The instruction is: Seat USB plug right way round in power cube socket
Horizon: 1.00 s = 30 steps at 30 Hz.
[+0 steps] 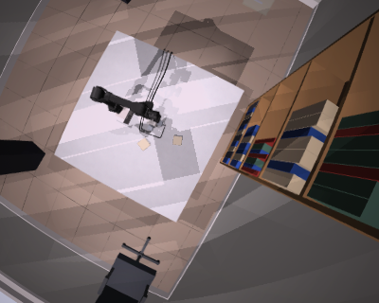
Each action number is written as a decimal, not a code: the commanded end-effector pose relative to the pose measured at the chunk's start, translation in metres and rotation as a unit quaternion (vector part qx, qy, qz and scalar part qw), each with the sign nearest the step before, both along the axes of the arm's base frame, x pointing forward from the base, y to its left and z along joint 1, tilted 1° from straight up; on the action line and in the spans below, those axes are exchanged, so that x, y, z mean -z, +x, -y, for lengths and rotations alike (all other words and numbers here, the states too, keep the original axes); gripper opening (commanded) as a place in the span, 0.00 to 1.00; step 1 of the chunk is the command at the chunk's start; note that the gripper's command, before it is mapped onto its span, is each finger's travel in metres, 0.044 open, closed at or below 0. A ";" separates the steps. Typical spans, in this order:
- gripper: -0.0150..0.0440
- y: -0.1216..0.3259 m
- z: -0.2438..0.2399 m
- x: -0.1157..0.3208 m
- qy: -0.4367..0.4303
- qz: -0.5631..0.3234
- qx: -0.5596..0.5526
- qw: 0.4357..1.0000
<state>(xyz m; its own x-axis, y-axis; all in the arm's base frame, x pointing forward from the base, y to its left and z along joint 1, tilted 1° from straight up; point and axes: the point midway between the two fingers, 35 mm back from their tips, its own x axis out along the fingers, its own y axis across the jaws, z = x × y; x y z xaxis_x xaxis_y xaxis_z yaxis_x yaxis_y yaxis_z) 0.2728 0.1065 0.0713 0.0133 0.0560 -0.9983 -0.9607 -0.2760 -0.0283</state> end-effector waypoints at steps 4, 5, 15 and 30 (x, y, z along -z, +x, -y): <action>0.25 -0.001 -0.001 0.002 0.005 -0.002 -0.003 1.000; 0.25 -0.001 -0.001 0.002 0.005 -0.002 -0.003 1.000; 0.25 -0.001 -0.001 0.003 0.009 -0.003 -0.003 1.000; 0.25 -0.001 -0.002 0.005 0.015 -0.005 -0.004 1.000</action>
